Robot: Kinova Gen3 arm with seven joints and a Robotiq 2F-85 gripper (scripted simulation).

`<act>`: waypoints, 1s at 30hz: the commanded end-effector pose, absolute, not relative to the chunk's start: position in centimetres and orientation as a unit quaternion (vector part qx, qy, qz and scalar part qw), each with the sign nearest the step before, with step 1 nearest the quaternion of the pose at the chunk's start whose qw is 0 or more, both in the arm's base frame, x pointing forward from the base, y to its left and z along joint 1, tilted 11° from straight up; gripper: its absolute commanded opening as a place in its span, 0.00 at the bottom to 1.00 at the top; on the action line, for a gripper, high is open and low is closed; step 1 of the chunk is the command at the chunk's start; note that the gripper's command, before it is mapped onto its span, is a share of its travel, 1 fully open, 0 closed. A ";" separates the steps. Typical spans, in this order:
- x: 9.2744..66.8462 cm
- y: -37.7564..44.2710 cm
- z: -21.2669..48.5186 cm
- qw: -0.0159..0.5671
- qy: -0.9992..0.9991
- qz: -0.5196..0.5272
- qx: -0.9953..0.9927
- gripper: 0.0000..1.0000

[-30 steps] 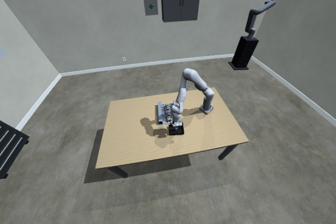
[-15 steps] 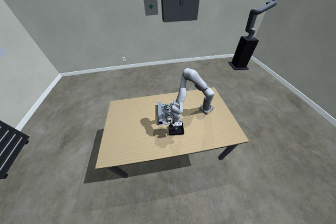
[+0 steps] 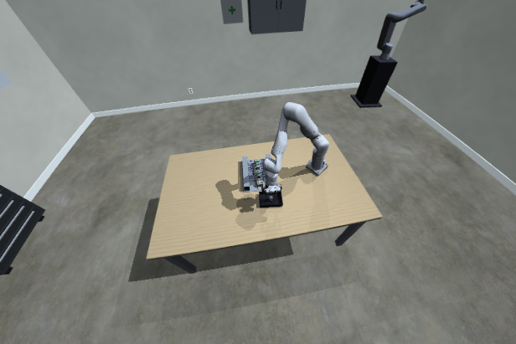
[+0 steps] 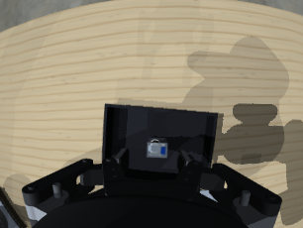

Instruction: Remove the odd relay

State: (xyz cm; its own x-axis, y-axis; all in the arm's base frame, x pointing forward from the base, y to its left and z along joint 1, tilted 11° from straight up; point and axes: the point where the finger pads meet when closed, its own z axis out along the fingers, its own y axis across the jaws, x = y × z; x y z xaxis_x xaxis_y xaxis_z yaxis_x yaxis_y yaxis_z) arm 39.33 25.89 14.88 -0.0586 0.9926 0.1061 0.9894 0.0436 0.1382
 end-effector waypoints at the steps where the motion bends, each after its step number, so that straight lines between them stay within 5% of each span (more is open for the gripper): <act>1: 39.6 25.7 16.6 0.013 0.720 0.094 0.687 0.61; 30: 38.9 25.2 20.7 0.013 0.720 0.094 0.687 0.61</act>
